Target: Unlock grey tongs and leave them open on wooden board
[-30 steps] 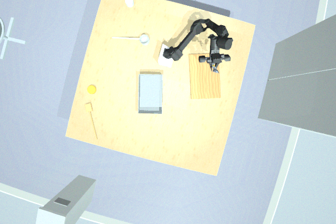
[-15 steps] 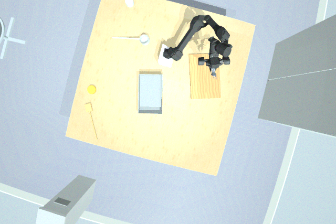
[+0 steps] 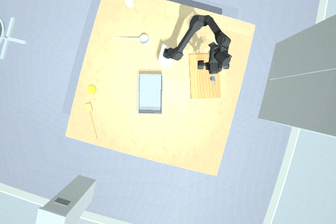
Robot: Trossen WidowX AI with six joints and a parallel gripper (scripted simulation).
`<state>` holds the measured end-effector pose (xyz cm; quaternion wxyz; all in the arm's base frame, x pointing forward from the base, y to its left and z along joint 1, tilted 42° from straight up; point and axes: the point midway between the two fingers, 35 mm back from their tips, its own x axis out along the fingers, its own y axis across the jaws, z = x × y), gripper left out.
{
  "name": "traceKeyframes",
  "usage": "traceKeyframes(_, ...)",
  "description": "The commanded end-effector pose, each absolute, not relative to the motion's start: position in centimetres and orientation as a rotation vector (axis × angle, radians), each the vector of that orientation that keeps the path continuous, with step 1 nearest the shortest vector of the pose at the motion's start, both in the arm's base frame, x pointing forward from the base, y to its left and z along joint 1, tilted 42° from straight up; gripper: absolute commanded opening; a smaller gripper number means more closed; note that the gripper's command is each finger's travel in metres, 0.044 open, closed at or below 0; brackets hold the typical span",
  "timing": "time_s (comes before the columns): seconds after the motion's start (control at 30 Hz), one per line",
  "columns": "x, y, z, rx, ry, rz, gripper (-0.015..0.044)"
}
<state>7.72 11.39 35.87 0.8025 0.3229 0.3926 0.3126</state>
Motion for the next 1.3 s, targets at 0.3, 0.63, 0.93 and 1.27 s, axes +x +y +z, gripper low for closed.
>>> traceKeyframes(0.3, 8.2, 12.6, 35.2, 0.612, 1.009, 0.718, -0.0150)
traceKeyframes(0.63, 8.2, 14.0, 34.4, 0.523, 1.141, 0.755, -0.0150)
traceKeyframes(0.93, 7.9, 15.3, 33.6, 0.426, 1.257, 0.779, -0.0150)
traceKeyframes(1.27, 7.5, 16.5, 32.8, 0.329, 1.345, 0.796, -0.0150)
